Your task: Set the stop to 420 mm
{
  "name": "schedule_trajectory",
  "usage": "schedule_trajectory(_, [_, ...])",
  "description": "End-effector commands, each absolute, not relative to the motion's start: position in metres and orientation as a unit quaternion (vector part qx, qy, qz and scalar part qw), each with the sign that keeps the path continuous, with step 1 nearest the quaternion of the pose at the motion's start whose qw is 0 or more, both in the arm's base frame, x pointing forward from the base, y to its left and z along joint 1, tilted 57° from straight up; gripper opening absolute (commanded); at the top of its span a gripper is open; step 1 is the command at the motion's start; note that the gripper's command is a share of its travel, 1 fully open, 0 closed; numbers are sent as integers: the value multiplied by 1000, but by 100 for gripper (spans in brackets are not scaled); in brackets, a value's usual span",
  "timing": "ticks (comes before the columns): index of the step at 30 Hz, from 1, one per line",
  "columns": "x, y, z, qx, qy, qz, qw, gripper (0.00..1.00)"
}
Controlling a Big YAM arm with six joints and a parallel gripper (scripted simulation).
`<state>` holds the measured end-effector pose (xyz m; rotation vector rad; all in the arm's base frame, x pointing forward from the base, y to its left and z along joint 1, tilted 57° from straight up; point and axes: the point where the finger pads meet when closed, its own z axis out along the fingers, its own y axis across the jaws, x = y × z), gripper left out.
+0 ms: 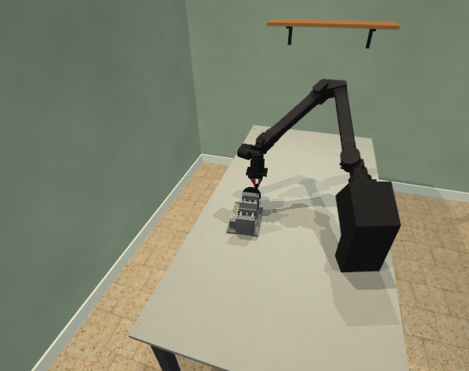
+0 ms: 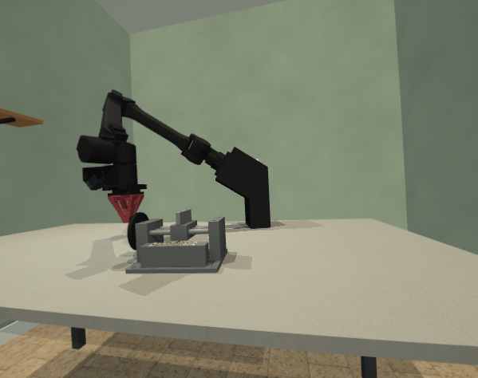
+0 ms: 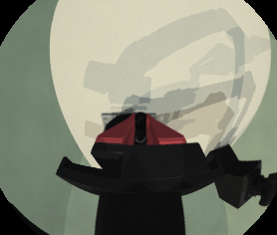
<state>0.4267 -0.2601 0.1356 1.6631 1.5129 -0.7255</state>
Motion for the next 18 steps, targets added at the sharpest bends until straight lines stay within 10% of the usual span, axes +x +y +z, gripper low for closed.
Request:
schedule_trajectory(1, [449, -242, 156, 646, 593, -269, 399, 6])
schedule_trajectory(18, [462, -240, 151, 643, 598, -269, 395, 6])
